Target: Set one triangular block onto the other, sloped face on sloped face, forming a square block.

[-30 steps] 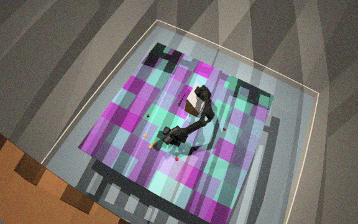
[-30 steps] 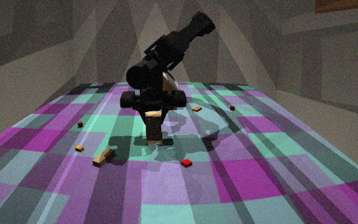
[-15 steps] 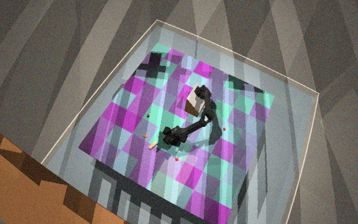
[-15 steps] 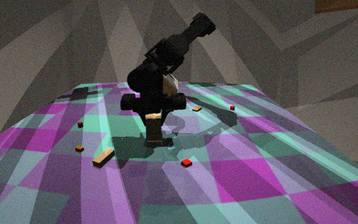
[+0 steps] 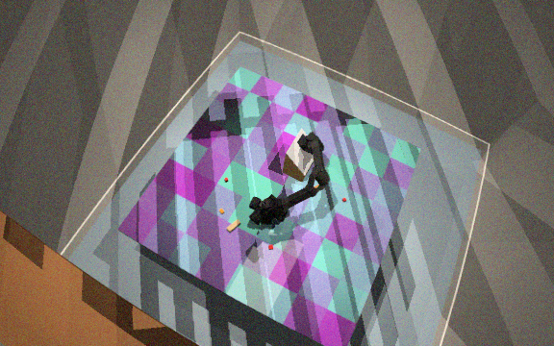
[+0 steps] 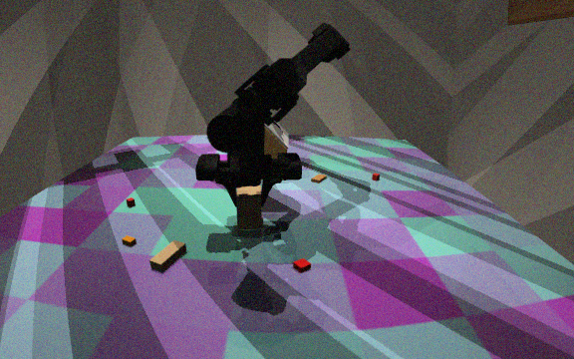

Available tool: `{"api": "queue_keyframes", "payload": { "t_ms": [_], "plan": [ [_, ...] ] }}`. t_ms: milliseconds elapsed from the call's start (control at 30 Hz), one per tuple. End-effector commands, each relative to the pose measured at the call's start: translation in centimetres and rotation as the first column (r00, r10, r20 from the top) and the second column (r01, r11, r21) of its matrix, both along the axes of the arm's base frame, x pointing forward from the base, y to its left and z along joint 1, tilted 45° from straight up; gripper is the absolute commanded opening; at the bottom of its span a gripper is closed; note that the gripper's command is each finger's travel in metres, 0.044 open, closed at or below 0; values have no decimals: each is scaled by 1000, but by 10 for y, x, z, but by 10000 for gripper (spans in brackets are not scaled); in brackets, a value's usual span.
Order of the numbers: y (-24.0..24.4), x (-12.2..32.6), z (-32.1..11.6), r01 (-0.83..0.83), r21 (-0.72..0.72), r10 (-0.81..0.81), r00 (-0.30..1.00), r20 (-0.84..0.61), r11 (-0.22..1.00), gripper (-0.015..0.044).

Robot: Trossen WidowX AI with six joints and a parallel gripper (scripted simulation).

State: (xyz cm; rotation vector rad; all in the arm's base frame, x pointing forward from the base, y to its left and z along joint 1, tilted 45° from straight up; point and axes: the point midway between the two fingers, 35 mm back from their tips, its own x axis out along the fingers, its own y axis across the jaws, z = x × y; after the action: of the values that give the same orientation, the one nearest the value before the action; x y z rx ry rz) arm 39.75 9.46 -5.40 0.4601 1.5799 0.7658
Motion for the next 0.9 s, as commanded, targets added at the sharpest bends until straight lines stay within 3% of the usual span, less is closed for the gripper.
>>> {"api": "queue_keyframes", "payload": {
  "t_ms": [0, 867],
  "plan": [
    [0, 0, 1, 4, 3, -4, 1000, 0, 1000, 0],
    [1, 0, -1, 1, 3, -1, 1000, 0, 1000, 0]
  ]
}}
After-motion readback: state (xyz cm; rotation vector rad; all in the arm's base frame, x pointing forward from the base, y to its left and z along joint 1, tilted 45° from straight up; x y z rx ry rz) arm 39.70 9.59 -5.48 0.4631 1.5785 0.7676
